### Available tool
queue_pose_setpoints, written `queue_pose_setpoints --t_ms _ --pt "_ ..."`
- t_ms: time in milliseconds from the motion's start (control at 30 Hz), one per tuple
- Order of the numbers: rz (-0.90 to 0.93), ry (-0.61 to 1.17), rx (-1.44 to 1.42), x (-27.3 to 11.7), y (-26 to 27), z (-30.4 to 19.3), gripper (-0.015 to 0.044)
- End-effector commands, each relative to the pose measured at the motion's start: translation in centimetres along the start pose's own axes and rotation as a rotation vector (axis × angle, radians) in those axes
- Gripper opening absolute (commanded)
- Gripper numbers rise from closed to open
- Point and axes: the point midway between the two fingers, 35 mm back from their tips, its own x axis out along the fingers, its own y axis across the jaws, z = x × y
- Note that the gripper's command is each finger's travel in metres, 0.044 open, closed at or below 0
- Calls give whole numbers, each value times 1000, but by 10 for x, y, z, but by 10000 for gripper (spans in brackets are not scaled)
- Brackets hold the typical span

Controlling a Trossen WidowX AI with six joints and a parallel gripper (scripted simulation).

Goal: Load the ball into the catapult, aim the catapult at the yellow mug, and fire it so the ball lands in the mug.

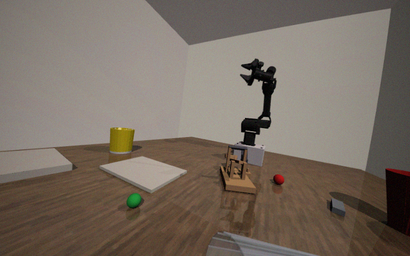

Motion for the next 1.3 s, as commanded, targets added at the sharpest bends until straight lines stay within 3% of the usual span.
queue_pose_setpoints --t_ms 0,633,1267 --pt "3 1 -4 1 2 0 426" --pt "394 195 -332 41 181 -65 440" --pt "766 482 -769 29 317 -199 440"
